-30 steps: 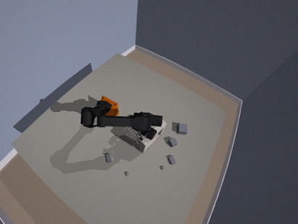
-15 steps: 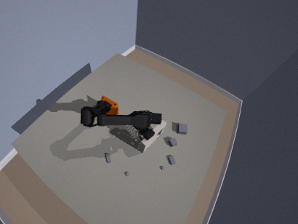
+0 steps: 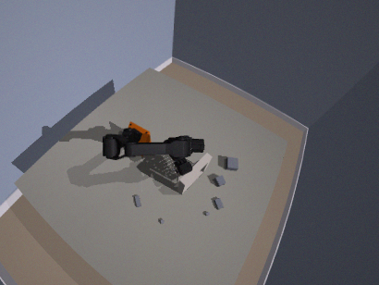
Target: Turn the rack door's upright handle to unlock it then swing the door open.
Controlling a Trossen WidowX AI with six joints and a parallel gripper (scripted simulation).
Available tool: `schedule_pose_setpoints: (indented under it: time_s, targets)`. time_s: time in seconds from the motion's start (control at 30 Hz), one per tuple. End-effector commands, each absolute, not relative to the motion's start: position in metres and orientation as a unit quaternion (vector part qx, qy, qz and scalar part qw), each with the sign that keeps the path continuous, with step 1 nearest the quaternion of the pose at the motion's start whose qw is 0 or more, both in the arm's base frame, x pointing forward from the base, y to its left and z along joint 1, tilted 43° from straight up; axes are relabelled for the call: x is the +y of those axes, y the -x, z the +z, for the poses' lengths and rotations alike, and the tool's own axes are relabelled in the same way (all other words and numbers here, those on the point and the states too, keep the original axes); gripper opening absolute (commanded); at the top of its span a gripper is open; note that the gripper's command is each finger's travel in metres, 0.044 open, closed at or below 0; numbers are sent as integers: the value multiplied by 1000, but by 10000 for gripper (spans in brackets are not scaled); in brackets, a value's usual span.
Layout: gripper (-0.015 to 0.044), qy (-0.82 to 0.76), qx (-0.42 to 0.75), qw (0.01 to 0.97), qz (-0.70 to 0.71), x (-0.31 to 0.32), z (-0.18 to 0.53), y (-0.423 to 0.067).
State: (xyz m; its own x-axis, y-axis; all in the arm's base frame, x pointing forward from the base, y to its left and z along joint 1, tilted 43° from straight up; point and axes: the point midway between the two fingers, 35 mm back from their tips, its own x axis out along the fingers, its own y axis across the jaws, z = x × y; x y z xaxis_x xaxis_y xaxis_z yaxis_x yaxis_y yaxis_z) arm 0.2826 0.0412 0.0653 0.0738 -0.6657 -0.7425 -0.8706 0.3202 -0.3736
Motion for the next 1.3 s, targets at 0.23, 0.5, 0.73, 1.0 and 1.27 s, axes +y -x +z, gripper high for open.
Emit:
schedule_pose_setpoints:
  time_s: [0.23, 0.5, 0.73, 1.0, 1.27]
  targets:
    - [12, 524, 676, 516, 42, 50, 57, -275]
    - [12, 490, 678, 548, 0, 58, 48, -267]
    - [12, 460, 677, 573, -36, 67, 40, -261]
    - [12, 425, 673, 600, -76, 77, 30, -256]
    - [12, 387, 667, 626, -118, 89, 19, -253]
